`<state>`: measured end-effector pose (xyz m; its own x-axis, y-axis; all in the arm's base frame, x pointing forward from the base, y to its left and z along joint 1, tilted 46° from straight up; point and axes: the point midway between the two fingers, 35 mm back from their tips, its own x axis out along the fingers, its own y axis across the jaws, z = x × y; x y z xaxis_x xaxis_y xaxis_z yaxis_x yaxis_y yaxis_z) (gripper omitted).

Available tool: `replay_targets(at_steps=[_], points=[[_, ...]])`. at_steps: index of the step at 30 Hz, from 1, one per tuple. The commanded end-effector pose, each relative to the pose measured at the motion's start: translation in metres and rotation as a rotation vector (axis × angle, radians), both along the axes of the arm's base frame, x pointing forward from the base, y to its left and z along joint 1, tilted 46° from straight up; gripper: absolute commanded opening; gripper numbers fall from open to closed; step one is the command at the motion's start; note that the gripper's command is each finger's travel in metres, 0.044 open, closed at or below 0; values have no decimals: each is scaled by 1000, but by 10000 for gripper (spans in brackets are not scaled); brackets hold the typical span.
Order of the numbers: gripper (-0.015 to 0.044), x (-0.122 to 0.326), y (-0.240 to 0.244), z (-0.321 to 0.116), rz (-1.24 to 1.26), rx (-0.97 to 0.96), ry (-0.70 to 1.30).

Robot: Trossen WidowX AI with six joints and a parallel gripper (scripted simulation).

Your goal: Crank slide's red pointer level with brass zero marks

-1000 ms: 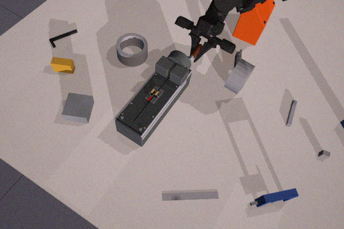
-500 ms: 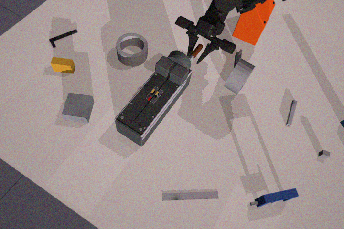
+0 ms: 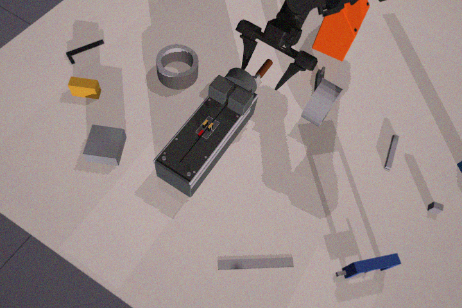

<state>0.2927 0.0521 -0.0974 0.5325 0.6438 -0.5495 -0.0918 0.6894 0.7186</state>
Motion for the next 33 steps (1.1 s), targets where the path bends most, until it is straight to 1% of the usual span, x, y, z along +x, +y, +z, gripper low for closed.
replay_targets(at_steps=[1, 16, 29, 33], points=[[440, 8, -11, 11, 0, -5, -21], [440, 15, -37, 37, 1, -8, -22], [440, 24, -83, 82, -2, -7, -6], [440, 28, -84, 82, 2, -12, -4]])
